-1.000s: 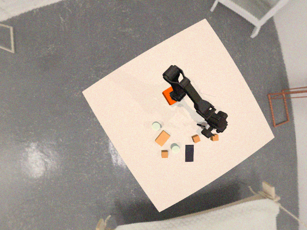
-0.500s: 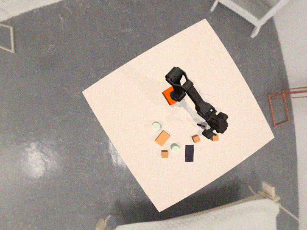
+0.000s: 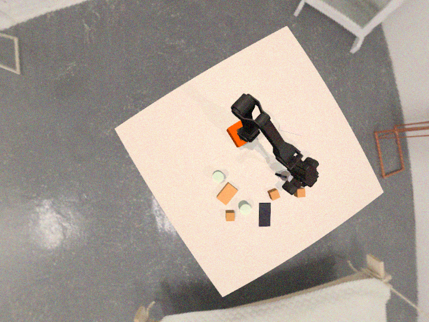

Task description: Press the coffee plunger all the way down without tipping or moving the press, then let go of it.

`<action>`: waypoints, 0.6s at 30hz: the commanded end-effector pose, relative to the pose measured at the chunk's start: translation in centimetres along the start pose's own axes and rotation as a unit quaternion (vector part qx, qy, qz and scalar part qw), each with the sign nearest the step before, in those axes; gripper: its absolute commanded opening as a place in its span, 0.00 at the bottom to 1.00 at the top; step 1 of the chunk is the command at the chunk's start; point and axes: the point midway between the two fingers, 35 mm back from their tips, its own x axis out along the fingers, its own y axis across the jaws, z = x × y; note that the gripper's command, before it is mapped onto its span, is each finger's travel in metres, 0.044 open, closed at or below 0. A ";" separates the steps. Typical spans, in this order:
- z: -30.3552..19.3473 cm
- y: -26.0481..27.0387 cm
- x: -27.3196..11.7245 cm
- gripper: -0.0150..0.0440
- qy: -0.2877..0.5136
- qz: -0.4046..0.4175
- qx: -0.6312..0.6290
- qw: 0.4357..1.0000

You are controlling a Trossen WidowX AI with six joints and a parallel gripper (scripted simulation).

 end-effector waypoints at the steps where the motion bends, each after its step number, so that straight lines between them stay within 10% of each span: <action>1: -0.2 0.0 0.1 0.45 0.001 0.000 0.002 1.000; 18: -2.1 0.0 1.9 0.45 0.001 0.000 0.002 1.000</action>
